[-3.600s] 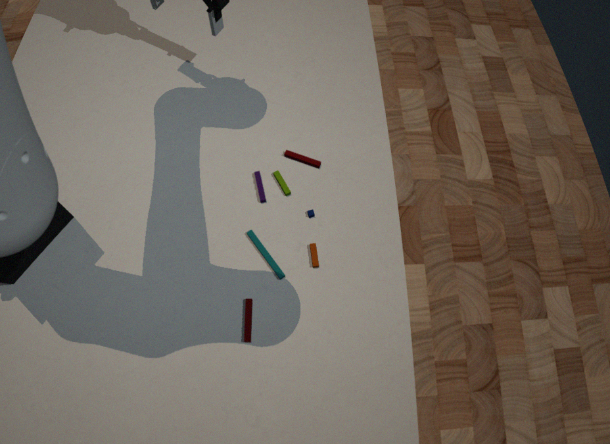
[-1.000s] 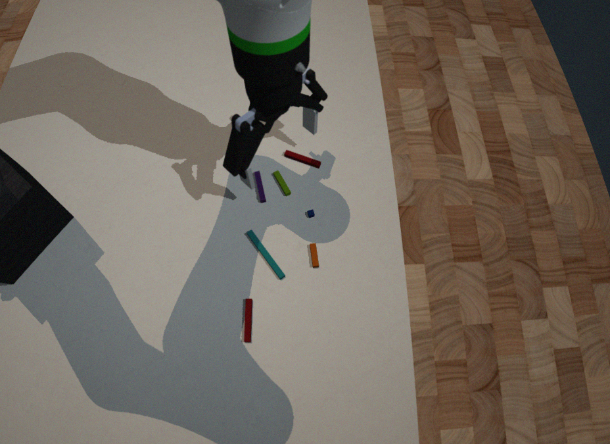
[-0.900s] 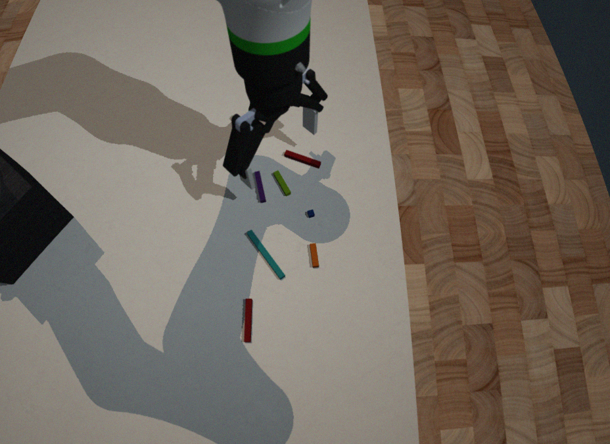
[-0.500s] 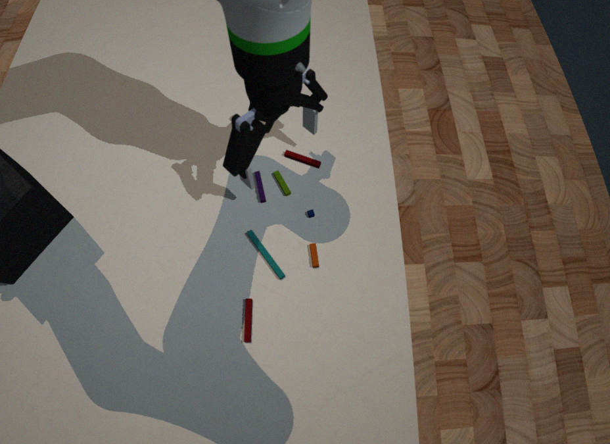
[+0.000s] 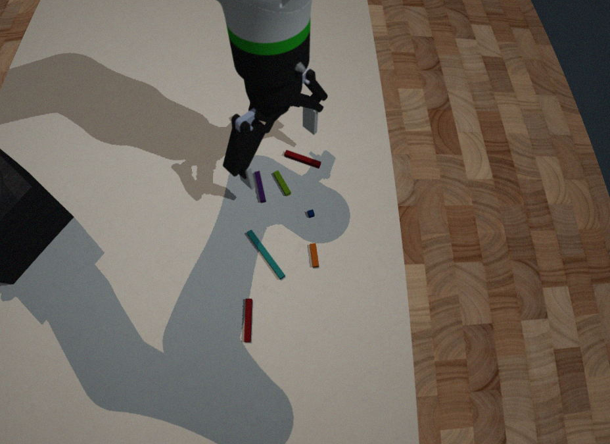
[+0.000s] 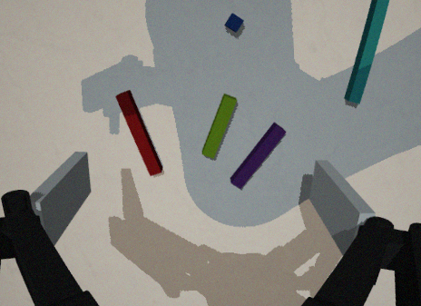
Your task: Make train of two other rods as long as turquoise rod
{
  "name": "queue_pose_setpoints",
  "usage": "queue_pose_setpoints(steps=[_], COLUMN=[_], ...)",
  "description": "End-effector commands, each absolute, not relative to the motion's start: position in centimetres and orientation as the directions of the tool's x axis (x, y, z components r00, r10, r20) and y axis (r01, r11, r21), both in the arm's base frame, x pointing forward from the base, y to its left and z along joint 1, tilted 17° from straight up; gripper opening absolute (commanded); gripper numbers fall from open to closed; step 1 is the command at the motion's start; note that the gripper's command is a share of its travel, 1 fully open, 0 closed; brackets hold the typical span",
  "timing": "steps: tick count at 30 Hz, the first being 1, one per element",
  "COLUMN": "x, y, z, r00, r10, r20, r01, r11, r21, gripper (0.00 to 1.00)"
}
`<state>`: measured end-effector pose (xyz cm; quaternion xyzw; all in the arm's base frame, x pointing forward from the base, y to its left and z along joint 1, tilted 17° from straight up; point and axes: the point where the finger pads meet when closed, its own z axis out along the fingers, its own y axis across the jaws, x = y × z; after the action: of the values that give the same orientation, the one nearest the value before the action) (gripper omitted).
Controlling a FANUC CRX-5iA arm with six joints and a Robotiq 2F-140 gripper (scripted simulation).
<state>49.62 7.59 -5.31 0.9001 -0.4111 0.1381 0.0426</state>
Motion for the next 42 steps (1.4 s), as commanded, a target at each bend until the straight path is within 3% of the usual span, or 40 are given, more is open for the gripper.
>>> queue_pose_setpoints(steps=[1, 26, 33, 36, 37, 42], x=[49.6, 49.7, 51.0, 51.1, 51.3, 51.5], y=[7.6, 7.5, 2.5, 1.9, 0.0, -2.7], z=[-5.3, -5.2, -2.2, -1.8, -0.7, 0.9], r00=[0.624, 0.617, 0.315, 0.273, 0.153, -0.030], r10=[-0.728, -0.734, -0.915, -0.930, -0.962, -0.981], r20=[0.284, 0.284, 0.254, 0.248, 0.228, 0.192], r01=[-0.752, -0.757, -0.925, -0.938, -0.965, -0.976], r11=[-0.658, -0.652, -0.356, -0.314, -0.195, -0.012], r21=[-0.037, -0.040, -0.135, -0.146, -0.176, -0.216], gripper=[1.00, 1.00, 1.00, 1.00, 1.00, 1.00])
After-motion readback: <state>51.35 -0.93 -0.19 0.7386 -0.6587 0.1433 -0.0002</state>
